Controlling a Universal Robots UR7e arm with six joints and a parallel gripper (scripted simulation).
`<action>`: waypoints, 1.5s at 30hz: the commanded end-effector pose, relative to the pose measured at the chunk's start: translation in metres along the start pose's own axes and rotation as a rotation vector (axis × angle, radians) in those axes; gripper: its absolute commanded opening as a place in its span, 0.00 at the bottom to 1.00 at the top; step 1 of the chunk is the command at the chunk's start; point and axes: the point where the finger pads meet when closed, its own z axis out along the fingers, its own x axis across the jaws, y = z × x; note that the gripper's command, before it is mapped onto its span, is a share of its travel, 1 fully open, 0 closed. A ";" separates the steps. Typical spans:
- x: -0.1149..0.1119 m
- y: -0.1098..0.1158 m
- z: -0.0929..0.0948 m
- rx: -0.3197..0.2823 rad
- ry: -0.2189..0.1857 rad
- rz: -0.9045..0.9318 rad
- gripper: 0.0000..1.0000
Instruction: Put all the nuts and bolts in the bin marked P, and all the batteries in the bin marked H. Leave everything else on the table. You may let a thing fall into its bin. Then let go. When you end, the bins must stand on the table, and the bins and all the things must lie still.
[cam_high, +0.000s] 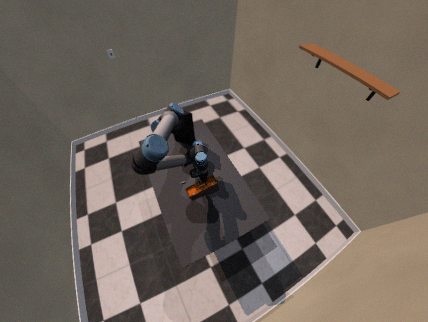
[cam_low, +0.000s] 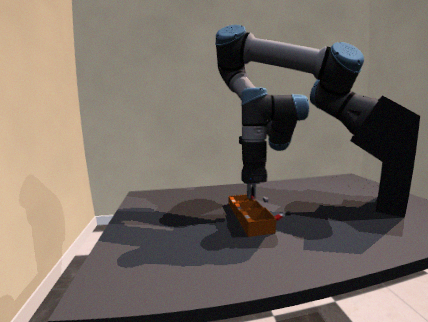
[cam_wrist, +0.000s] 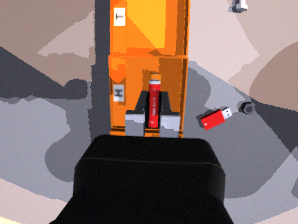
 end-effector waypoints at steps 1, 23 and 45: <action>0.000 0.000 0.004 0.000 -0.001 0.001 0.24; 0.000 0.000 0.037 0.000 -0.001 0.001 0.24; -0.001 0.000 0.037 0.000 0.000 0.001 0.54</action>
